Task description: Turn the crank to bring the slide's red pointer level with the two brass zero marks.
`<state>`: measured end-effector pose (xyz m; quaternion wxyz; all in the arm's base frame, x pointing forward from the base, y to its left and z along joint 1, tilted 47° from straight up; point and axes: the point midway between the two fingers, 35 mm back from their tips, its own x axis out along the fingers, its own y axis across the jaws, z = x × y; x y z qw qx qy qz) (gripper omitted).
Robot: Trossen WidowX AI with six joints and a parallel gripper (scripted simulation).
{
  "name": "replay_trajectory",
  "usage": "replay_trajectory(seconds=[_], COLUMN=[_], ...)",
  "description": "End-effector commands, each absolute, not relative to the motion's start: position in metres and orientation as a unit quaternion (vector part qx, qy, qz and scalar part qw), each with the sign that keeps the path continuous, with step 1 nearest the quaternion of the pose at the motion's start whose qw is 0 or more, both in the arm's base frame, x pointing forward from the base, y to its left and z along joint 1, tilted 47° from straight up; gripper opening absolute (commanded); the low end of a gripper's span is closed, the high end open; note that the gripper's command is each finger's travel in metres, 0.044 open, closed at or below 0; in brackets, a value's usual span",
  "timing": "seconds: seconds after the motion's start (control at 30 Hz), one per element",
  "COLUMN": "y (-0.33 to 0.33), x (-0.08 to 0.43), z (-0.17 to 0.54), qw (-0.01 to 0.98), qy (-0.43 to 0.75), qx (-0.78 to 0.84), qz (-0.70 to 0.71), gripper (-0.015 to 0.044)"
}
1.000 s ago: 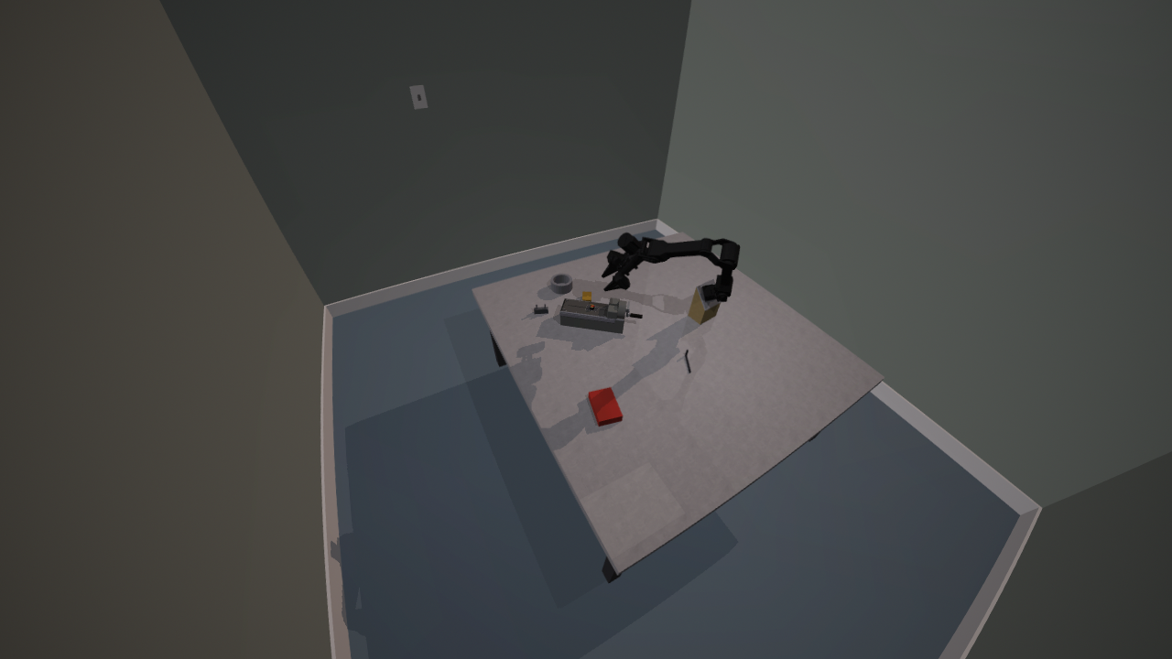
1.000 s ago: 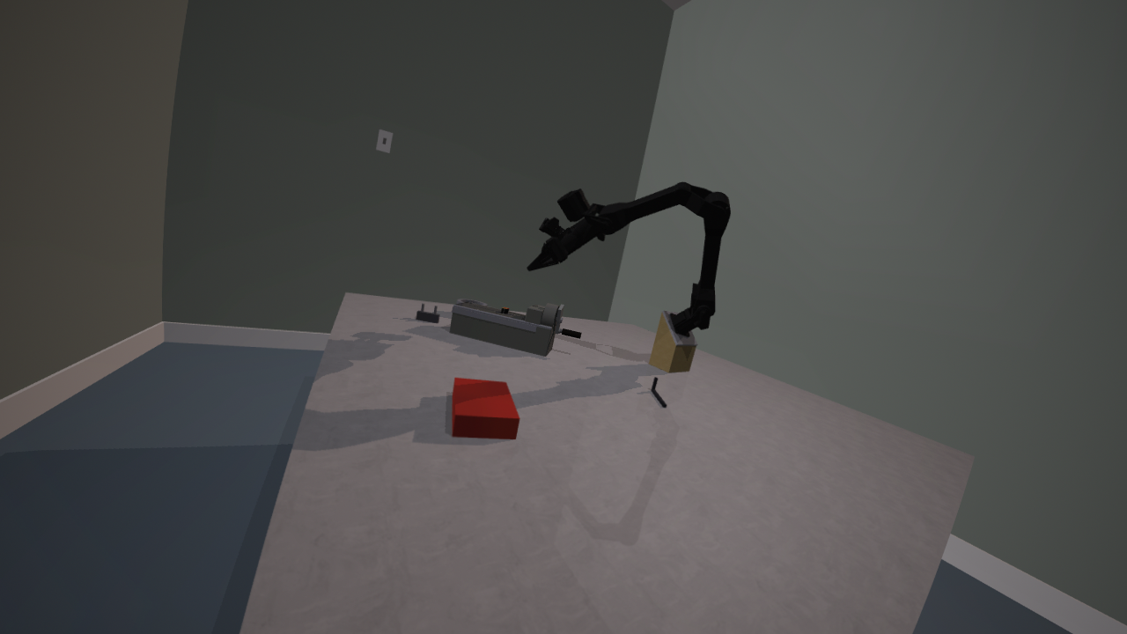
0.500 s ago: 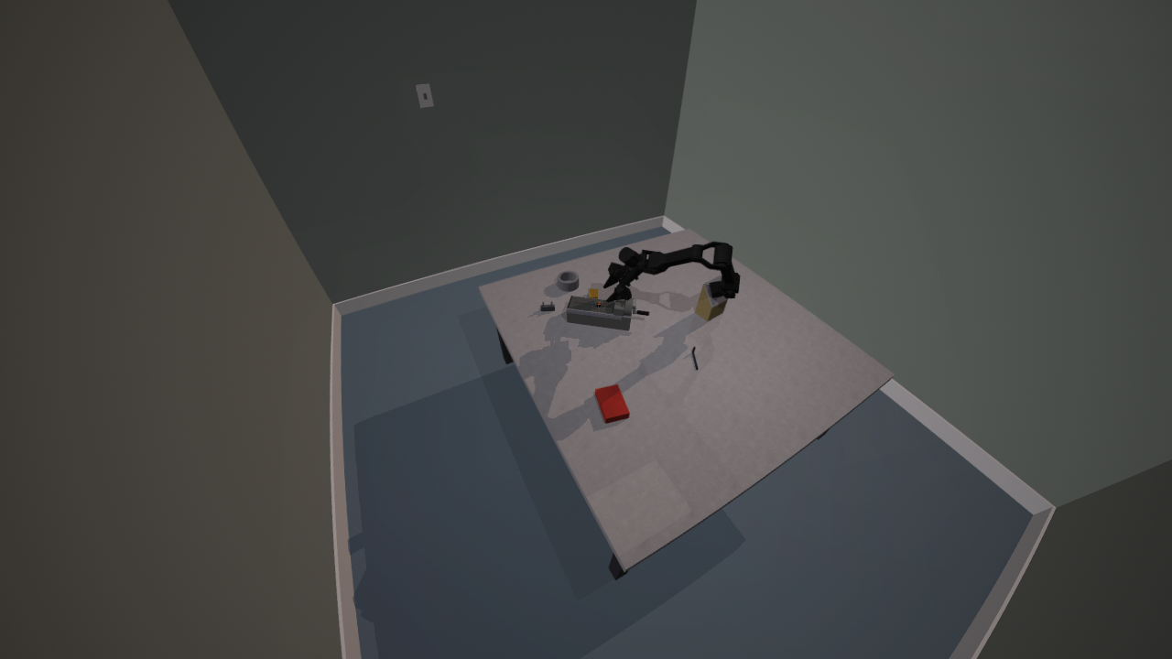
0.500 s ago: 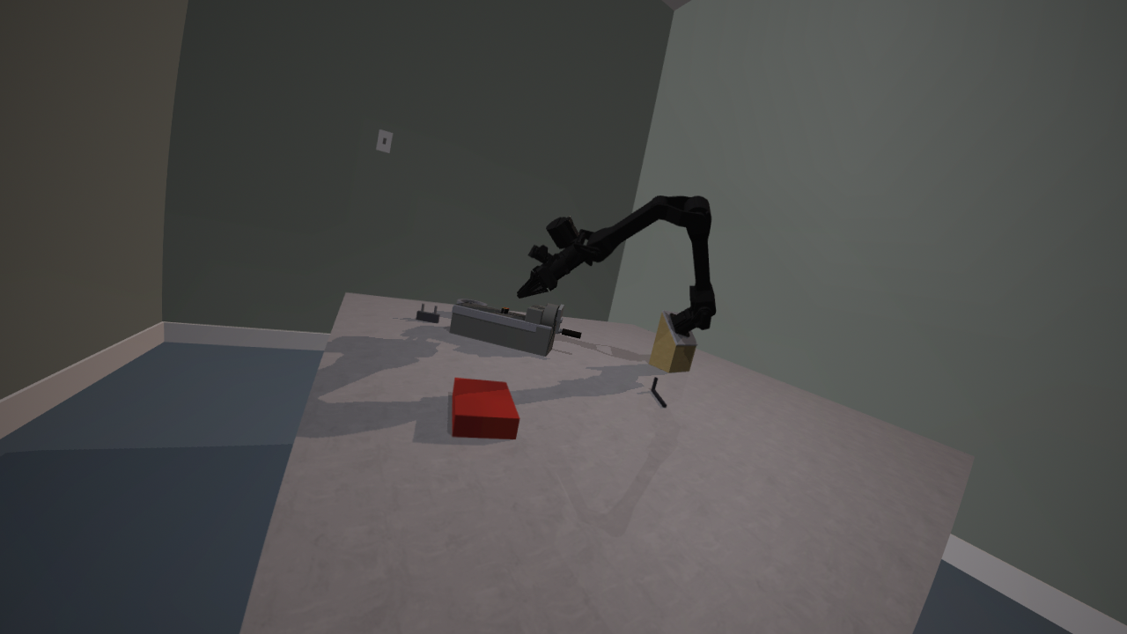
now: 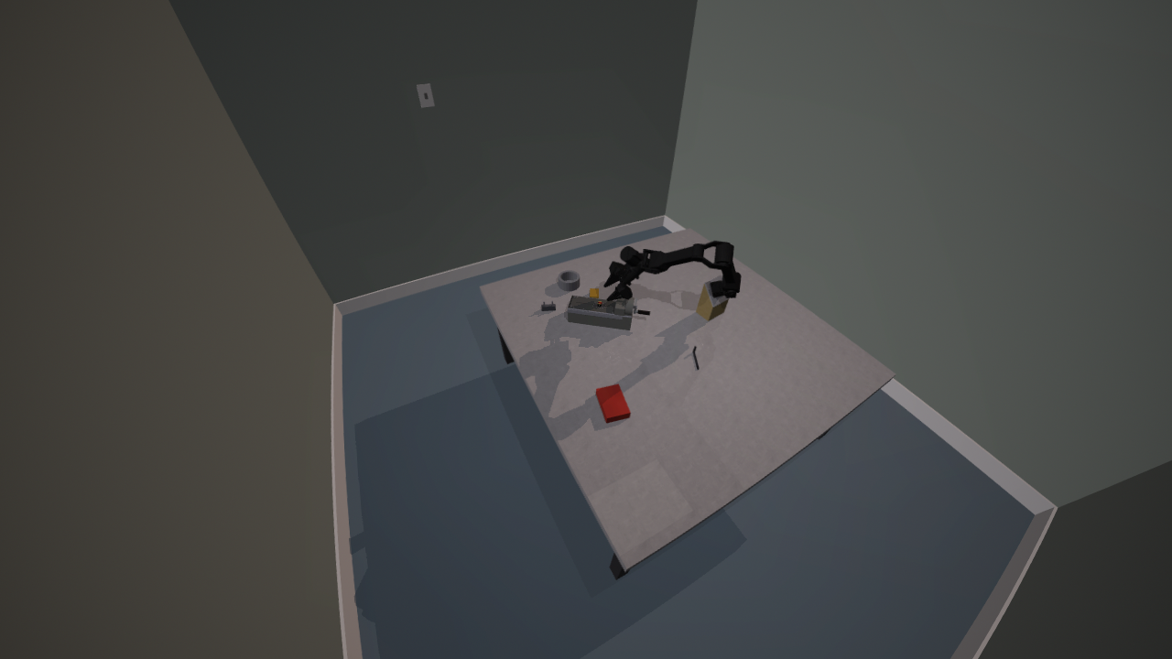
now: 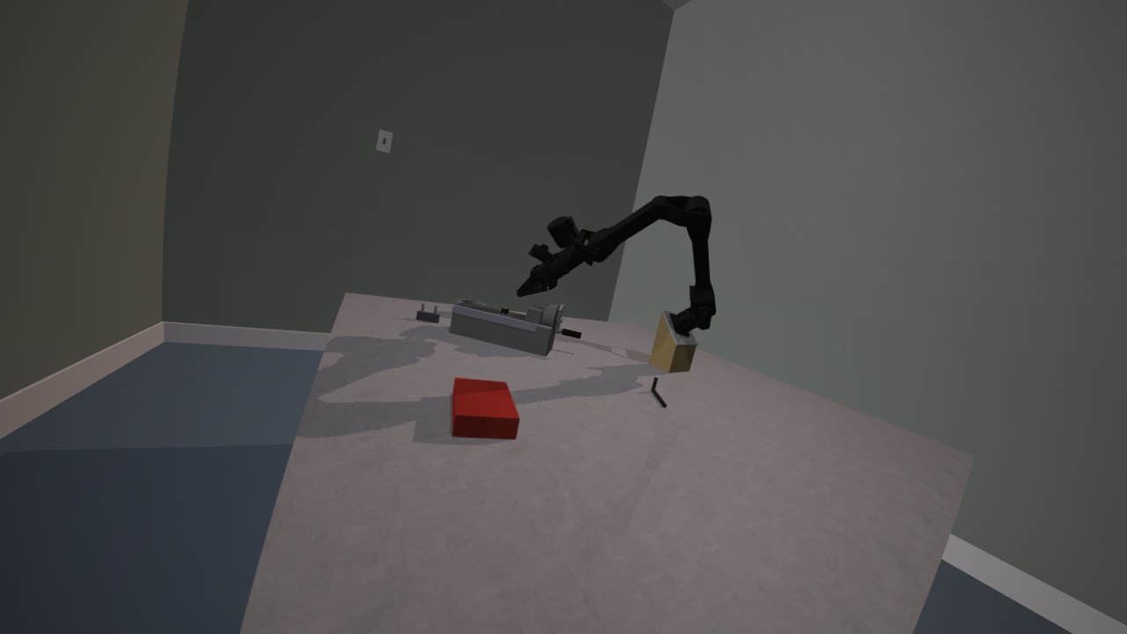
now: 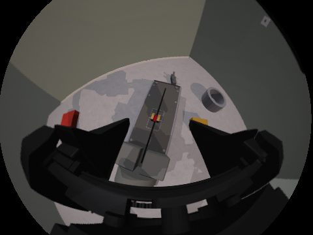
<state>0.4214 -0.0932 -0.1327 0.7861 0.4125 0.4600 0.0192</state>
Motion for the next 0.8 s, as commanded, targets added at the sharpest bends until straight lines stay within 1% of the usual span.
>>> replay_trajectory(seconds=[0.0,0.3,0.77], y=[-0.094,-0.141,-0.116], x=[0.421,0.43,0.388], z=[-0.133,-0.087,-0.043], qw=[0.785,0.787,0.767], qy=[0.461,0.46,0.483], qx=[0.414,0.411,0.42], qz=[0.015,0.018,-0.038], gripper=[0.044,0.044,0.044])
